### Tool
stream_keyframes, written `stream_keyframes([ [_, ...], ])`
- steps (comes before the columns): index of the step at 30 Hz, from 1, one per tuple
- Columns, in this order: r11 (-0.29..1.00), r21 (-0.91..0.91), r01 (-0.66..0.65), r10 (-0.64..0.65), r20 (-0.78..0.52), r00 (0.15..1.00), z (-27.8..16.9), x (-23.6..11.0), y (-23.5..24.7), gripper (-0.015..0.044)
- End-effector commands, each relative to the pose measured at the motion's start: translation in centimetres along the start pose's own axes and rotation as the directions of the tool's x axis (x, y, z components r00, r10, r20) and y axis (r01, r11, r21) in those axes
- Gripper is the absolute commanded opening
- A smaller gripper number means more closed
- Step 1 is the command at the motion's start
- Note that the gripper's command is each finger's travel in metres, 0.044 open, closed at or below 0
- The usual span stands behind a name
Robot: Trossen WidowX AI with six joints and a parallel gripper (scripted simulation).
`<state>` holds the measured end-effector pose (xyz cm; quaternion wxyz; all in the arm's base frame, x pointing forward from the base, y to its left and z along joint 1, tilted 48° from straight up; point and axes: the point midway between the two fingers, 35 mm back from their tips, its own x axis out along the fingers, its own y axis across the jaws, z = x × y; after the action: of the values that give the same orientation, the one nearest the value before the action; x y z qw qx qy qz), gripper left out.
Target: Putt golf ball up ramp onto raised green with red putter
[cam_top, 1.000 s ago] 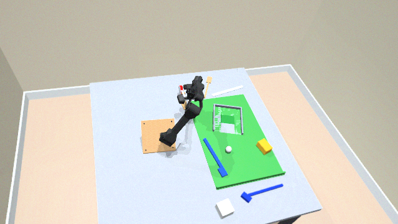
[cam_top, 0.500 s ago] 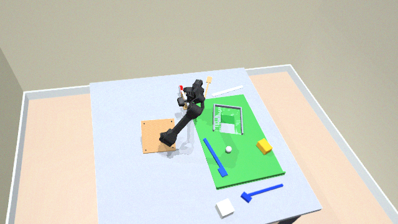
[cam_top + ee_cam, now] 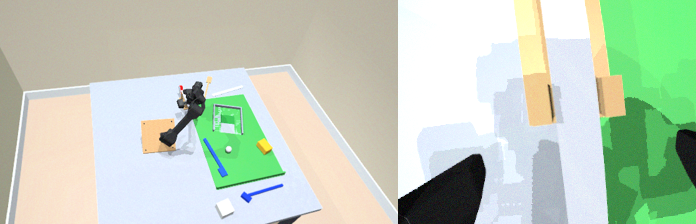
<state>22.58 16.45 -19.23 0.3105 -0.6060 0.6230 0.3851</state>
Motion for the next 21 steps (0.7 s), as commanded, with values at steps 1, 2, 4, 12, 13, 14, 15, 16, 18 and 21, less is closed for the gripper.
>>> stream_keyframes([
  [1, 1.000, -0.002, -0.003, 0.003, -0.008, 1.000, -0.38, 0.86, 0.08, 0.0440],
  [2, 1.000, -0.002, -0.003, 0.003, -0.008, 1.000, -0.43, 1.01, 0.08, 0.0440],
  [4, 1.000, -0.002, -0.003, 0.003, -0.008, 1.000, -0.52, 1.28, 0.09, 0.0440],
  [12, 1.000, 0.001, -0.003, 0.003, -0.003, 1.000, -0.37, 1.06, 0.06, 0.0335],
  [13, 1.000, 0.001, -0.003, 0.003, -0.003, 1.000, -0.37, 1.06, 0.06, 0.0309],
  [14, 1.000, 0.001, -0.003, 0.003, -0.003, 1.000, -0.37, 1.06, 0.06, 0.0282],
  [15, 1.000, 0.001, -0.003, 0.003, -0.003, 1.000, -0.37, 1.06, 0.06, 0.0256],
  [16, 1.000, 0.001, -0.003, 0.003, -0.003, 1.000, -0.37, 1.06, 0.06, 0.0230],
  [18, 1.000, 0.001, -0.003, 0.003, -0.003, 1.000, -0.37, 1.06, 0.06, 0.0177],
  [21, 1.000, 0.001, -0.003, 0.003, -0.003, 1.000, -0.37, 1.06, 0.06, 0.0099],
])
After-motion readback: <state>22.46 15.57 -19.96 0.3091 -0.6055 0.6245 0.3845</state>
